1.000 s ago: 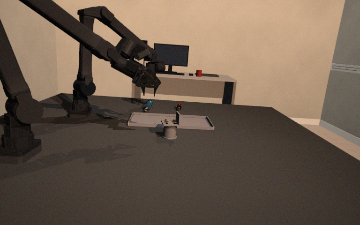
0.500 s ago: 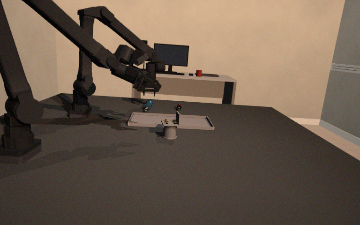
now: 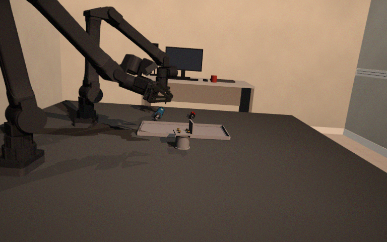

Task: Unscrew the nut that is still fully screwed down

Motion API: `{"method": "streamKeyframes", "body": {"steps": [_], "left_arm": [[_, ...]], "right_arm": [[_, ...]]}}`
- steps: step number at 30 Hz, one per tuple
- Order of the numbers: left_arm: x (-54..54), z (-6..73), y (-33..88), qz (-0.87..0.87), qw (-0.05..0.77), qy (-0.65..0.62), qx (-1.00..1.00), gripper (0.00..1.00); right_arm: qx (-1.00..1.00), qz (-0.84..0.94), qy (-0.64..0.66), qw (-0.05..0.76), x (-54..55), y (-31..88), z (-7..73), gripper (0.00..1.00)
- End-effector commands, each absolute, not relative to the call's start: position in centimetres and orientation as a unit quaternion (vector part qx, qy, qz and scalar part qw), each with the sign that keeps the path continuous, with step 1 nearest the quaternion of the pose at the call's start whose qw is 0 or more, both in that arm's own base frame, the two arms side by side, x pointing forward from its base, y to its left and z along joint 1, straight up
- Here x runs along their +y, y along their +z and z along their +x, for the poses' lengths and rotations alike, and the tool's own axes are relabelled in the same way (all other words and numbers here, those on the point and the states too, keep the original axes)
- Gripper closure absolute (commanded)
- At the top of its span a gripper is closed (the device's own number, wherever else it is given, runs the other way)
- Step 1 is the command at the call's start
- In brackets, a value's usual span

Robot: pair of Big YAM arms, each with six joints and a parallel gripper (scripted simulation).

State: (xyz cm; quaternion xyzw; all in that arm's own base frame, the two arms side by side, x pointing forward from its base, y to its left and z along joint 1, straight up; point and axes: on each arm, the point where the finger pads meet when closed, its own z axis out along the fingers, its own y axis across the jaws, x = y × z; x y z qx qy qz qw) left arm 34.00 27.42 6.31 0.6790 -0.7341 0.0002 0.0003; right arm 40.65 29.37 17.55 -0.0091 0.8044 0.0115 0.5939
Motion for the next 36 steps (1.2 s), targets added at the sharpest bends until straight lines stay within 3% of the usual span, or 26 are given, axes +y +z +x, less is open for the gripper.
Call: {"method": "streamKeyframes", "body": {"steps": [1, 8, 36], "left_arm": [[29.3, 35.9, 8.0, 0.677, -0.034, 0.004, -0.735, 0.35], [29.3, 35.9, 8.0, 0.677, -0.034, 0.004, -0.735, 0.35], [29.3, 35.9, 8.0, 0.677, -0.034, 0.004, -0.735, 0.35]], "right_arm": [[0.794, -0.021, 0.015, 0.607, 30.4, 17.4, 40.5, 0.14], [0.778, -0.007, 0.034, 0.628, 31.0, 20.1, 41.1, 0.14], [0.792, -0.020, 0.016, 0.611, 30.4, 11.3, 40.5, 0.14]]}}
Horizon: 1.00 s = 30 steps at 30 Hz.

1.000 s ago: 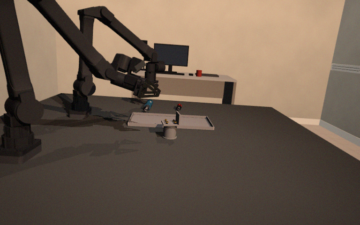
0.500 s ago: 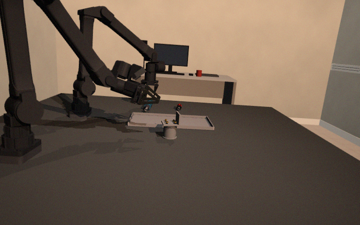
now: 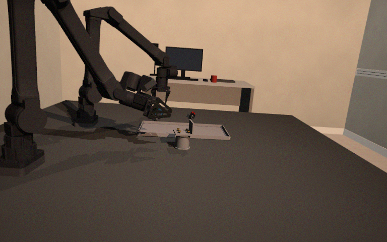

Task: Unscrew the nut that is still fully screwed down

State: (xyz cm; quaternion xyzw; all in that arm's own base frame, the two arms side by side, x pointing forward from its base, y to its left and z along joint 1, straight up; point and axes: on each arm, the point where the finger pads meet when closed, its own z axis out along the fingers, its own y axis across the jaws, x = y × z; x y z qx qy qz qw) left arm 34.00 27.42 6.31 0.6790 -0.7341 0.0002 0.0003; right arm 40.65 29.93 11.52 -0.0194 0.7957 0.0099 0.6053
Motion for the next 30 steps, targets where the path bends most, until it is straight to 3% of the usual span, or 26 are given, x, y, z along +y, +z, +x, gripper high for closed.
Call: {"method": "streamKeyframes", "body": {"steps": [1, 30], "left_arm": [[29.3, 35.9, 8.0, 0.677, -0.034, 0.004, -0.735, 0.35], [29.3, 35.9, 8.0, 0.677, -0.034, 0.004, -0.735, 0.35]], "right_arm": [[0.791, -0.020, 0.016, 0.611, 30.4, 11.1, 40.6, 0.14], [0.791, -0.020, 0.017, 0.612, 30.5, 6.4, 40.6, 0.14]]}}
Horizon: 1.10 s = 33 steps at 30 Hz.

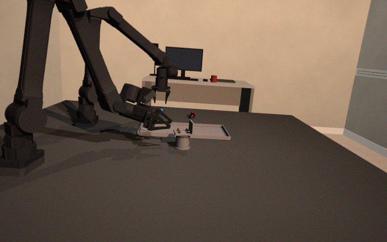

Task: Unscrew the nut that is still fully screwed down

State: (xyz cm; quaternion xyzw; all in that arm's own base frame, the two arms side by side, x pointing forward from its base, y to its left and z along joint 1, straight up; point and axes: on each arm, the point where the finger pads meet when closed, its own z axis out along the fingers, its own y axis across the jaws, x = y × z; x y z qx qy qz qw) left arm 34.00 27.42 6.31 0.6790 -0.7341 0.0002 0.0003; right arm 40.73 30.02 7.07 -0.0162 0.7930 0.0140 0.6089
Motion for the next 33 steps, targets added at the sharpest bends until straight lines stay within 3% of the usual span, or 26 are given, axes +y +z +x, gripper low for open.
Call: {"method": "streamKeyframes", "body": {"steps": [1, 33], "left_arm": [[29.3, 35.9, 8.0, 0.677, -0.034, 0.004, -0.735, 0.35], [29.3, 35.9, 8.0, 0.677, -0.034, 0.004, -0.735, 0.35]], "right_arm": [[0.790, -0.018, 0.018, 0.613, 30.6, 6.3, 40.7, 0.14], [0.786, -0.014, 0.024, 0.617, 31.2, 2.2, 41.2, 0.14]]}}
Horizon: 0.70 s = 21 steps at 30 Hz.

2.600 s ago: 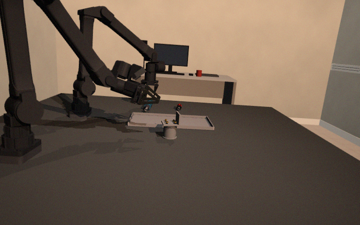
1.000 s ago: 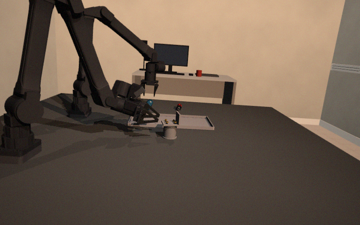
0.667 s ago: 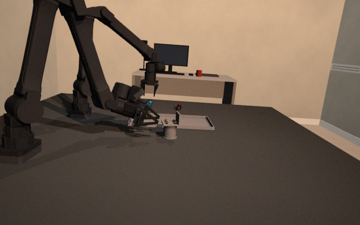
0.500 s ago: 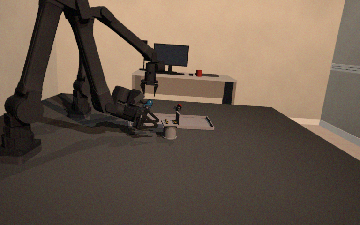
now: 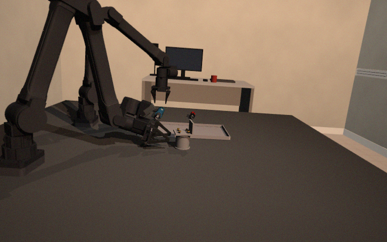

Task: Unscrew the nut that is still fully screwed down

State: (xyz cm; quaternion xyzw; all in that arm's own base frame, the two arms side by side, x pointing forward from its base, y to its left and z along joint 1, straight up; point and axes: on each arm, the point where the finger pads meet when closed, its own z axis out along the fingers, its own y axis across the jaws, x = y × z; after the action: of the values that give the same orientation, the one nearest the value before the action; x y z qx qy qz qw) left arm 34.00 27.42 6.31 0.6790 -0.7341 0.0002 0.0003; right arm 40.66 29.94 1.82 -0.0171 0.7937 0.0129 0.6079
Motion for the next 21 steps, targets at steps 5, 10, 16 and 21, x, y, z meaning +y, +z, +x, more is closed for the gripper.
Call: {"method": "streamKeyframes", "body": {"steps": [5, 10, 16, 21], "left_arm": [[29.3, 35.9, 8.0, 0.677, -0.034, 0.004, -0.735, 0.35], [29.3, 35.9, 8.0, 0.677, -0.034, 0.004, -0.735, 0.35], [29.3, 35.9, 8.0, 0.677, -0.034, 0.004, -0.735, 0.35], [29.3, 35.9, 8.0, 0.677, -0.034, 0.004, -0.735, 0.35]], "right_arm": [[0.785, -0.012, 0.026, 0.619, 31.3, 2.1, 41.3, 0.14], [0.782, -0.009, 0.030, 0.623, 31.3, 2.8, 41.3, 0.14], [0.786, -0.011, 0.018, 0.617, 30.6, 1.6, 42.4, 0.14], [0.786, -0.010, 0.019, 0.618, 30.6, 1.5, 43.0, 0.14]]}}
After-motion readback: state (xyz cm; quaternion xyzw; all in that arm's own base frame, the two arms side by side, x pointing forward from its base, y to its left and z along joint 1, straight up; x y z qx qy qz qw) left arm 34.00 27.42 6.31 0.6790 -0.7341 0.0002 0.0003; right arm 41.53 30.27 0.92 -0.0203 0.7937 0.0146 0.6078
